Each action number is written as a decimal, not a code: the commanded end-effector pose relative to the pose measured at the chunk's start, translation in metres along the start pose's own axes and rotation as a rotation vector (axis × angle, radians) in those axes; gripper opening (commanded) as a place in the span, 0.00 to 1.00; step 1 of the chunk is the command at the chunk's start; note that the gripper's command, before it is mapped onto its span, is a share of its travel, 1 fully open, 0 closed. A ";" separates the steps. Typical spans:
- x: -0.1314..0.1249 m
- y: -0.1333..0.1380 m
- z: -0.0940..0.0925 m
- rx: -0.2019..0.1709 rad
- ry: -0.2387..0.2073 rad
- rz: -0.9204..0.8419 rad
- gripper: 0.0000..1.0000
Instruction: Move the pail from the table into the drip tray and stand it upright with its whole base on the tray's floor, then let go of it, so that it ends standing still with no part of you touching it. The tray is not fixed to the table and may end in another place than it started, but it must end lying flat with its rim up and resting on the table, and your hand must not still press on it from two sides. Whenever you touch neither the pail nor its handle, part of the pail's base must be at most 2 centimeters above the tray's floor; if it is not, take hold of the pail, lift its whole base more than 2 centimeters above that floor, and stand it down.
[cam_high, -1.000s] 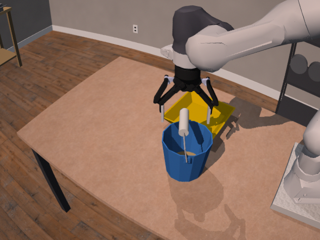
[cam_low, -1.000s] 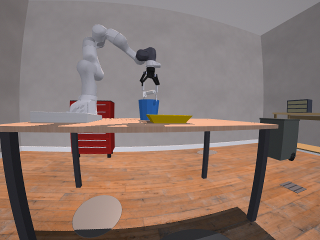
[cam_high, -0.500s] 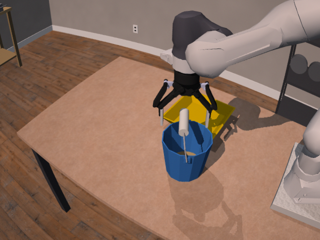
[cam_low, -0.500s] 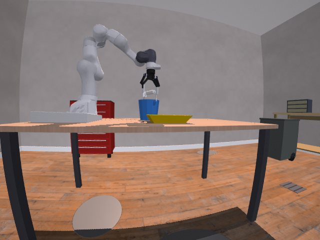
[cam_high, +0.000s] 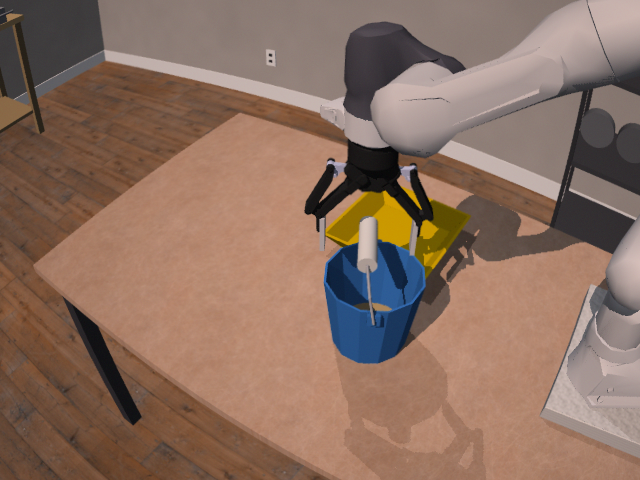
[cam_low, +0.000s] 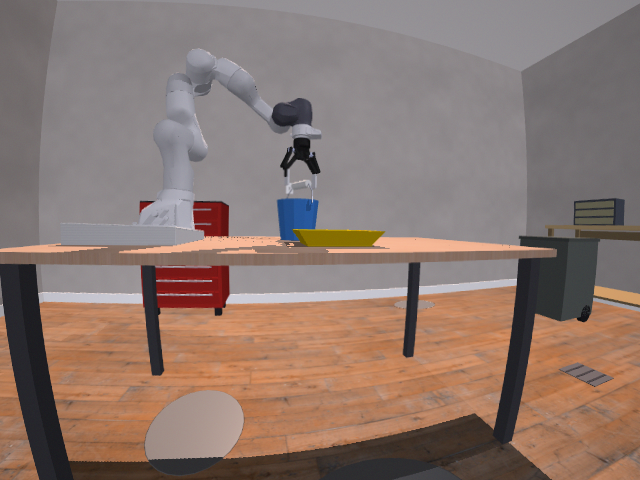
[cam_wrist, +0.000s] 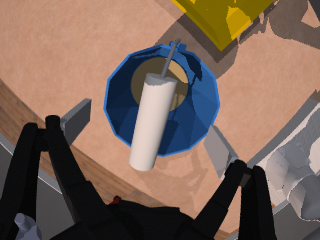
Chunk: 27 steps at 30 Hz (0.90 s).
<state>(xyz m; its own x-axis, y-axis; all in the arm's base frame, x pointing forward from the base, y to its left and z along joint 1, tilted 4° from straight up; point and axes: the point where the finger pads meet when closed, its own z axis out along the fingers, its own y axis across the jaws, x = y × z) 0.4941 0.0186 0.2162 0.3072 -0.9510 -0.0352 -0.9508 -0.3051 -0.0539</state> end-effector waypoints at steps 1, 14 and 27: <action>0.001 0.000 0.001 -0.001 0.004 0.005 1.00; 0.001 0.000 0.001 -0.001 0.004 0.005 1.00; 0.001 0.000 0.001 -0.001 0.004 0.005 0.00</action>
<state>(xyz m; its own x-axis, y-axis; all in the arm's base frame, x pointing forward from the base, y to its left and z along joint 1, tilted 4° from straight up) 0.4942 0.0185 0.2162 0.3066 -0.9512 -0.0349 -0.9510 -0.3045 -0.0542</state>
